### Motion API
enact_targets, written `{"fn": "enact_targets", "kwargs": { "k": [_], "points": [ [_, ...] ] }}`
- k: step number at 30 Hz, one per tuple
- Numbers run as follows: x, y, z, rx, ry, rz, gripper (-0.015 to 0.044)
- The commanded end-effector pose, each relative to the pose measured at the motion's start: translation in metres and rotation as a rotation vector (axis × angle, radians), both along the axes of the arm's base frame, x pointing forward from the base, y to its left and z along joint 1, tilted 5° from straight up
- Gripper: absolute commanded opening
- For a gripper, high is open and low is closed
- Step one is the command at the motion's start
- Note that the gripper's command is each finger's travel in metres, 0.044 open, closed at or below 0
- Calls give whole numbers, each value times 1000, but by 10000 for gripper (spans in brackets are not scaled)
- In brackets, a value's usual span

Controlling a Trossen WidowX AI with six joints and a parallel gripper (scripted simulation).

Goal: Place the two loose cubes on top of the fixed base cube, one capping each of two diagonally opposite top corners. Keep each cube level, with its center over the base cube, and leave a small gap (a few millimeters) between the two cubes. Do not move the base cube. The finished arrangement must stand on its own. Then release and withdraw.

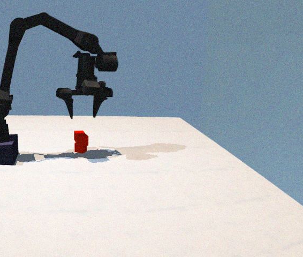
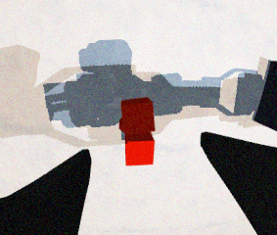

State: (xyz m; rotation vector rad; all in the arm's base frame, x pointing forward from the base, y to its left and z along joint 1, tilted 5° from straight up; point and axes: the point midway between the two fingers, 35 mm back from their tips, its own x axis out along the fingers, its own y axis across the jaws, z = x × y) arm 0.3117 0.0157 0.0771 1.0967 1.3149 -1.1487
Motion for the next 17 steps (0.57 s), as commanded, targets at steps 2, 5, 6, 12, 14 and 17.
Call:
{"fn": "enact_targets", "kwargs": {
  "k": [2, 5, 6, 12, 14, 17],
  "points": [
    [0, 21, 1, 2, 0, 0, 400],
    [-6, 66, 3, 7, -1, 0, 400],
    [-9, 81, 4, 8, -1, 0, 400],
    [-32, 144, 7, 15, 4, 0, 400],
    [-32, 144, 7, 15, 4, 0, 400],
    [-32, 144, 7, 15, 4, 0, 400]
  ]
}}
